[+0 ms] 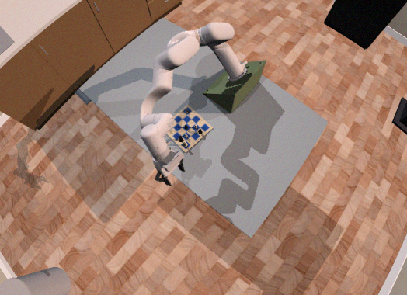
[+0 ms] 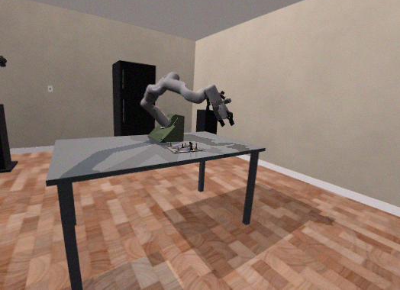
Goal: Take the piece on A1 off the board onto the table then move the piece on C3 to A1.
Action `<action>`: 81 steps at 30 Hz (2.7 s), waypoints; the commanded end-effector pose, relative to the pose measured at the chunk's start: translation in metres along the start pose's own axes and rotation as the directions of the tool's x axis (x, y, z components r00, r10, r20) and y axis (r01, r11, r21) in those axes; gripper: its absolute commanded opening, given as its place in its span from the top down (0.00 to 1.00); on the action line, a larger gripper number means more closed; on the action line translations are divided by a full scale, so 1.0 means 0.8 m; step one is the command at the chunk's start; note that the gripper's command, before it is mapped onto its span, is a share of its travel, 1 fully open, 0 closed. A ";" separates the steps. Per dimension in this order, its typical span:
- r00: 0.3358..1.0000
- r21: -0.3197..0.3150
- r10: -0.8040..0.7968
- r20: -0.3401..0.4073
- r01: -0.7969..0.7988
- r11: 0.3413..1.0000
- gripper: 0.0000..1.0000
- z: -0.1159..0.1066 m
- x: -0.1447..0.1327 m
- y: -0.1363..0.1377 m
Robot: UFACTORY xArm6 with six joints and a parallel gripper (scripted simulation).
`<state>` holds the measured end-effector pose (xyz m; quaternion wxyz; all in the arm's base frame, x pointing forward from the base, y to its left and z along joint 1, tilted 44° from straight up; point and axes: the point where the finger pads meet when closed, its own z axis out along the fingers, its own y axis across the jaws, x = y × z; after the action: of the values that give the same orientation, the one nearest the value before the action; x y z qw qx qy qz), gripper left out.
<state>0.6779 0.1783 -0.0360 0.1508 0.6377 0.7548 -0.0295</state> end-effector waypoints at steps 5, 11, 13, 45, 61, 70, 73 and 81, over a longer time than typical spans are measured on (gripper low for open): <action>0.999 0.046 0.035 -0.015 -0.034 0.998 0.00 -0.033 -0.112 -0.003; 0.996 0.107 0.082 -0.046 -0.076 0.991 0.00 -0.063 -0.218 -0.026; 0.996 0.107 0.082 -0.046 -0.076 0.991 0.00 -0.070 -0.241 -0.031; 0.948 0.189 0.220 -0.232 -0.178 0.966 0.00 -0.226 -0.562 -0.270; 0.914 0.143 0.249 -0.321 -0.213 0.966 0.00 -0.299 -0.616 -0.400; 0.911 0.136 0.250 -0.329 -0.217 0.967 0.00 -0.306 -0.618 -0.412; 0.911 0.136 0.250 -0.329 -0.217 0.967 0.00 -0.306 -0.618 -0.412; 0.911 0.136 0.250 -0.329 -0.217 0.967 0.00 -0.306 -0.618 -0.412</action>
<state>0.3802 -0.2963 0.2777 -0.0136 0.7255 0.6852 0.0637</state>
